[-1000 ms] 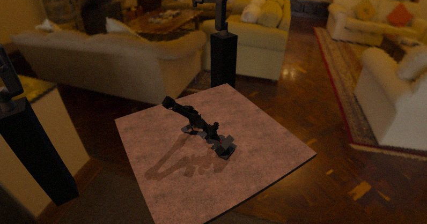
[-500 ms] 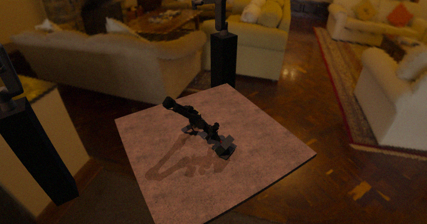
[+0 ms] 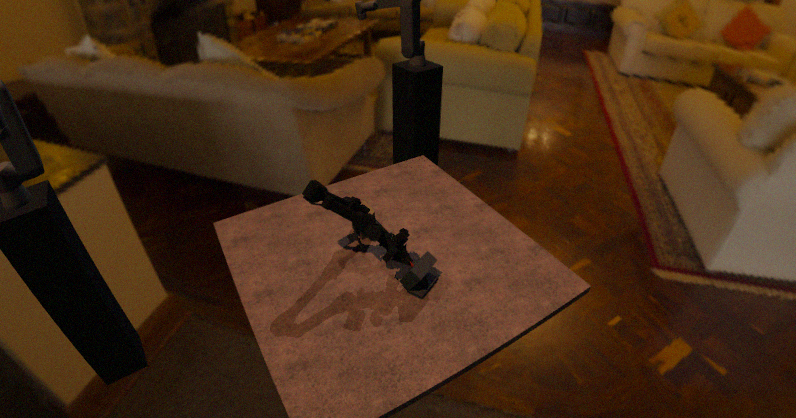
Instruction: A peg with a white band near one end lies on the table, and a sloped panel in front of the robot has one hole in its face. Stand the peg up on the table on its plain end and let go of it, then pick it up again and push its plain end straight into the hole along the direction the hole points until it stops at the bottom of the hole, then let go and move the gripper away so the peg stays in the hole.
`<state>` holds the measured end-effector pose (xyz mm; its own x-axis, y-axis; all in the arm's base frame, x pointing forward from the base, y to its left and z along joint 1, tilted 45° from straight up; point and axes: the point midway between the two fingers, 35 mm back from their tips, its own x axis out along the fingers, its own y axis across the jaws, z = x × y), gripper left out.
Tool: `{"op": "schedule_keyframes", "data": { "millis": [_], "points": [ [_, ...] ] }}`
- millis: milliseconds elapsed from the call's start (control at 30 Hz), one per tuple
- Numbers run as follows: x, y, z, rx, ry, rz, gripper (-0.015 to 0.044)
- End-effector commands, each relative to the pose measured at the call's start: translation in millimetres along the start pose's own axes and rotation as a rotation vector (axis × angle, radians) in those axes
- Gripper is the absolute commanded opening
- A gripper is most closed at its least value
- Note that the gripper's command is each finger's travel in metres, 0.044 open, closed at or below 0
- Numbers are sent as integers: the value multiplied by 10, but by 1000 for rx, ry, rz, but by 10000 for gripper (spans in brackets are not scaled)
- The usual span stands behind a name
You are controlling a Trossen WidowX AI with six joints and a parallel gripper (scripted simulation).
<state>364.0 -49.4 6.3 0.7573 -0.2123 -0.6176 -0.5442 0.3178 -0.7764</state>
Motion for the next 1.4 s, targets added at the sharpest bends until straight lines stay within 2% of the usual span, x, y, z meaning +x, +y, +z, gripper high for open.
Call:
{"op": "schedule_keyframes", "data": {
  "millis": [0,267,1367],
  "points": [
    [-1,0,0,0,0,0,236],
    [-22,-5,2,0,0,0,440],
    [-294,-68,34,-2,-4,-3,440]
  ]
}}
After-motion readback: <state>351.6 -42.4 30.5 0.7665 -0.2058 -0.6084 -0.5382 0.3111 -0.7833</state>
